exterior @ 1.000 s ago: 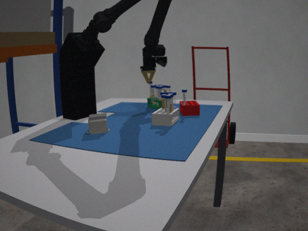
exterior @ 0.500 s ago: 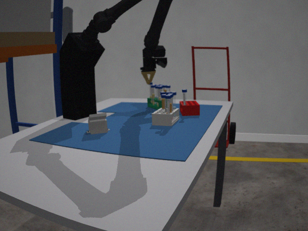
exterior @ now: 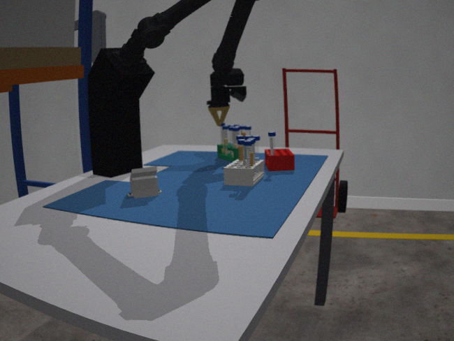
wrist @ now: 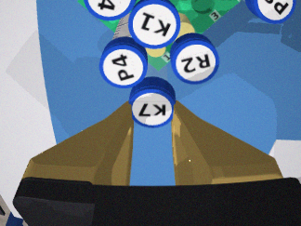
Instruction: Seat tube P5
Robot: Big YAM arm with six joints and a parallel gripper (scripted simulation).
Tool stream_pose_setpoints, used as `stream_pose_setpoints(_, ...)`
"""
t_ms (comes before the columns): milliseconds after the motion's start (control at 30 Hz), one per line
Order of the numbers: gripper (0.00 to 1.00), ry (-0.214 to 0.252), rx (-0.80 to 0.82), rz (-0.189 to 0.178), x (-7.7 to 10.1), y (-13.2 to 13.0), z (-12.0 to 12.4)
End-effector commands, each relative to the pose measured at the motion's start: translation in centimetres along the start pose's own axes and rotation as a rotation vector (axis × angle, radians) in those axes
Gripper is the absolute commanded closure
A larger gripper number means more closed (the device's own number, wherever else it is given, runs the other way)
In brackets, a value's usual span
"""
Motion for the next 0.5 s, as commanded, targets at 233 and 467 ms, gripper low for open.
stream_pose_setpoints(233,1.00,0.005,0.008,0.026,-1.15,-0.90,0.17)
stream_pose_setpoints(467,1.00,0.006,0.009,0.026,-1.50,-0.94,0.19)
Point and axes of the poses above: the point where the finger pads meet when closed, its own x axis back along the fingers, its own y axis across the jaws, z = x × y, the point moved 7 cm from there along x, back along the fingers, and after that the axes turned 9 degrees about -x, right-handed, at the moved point
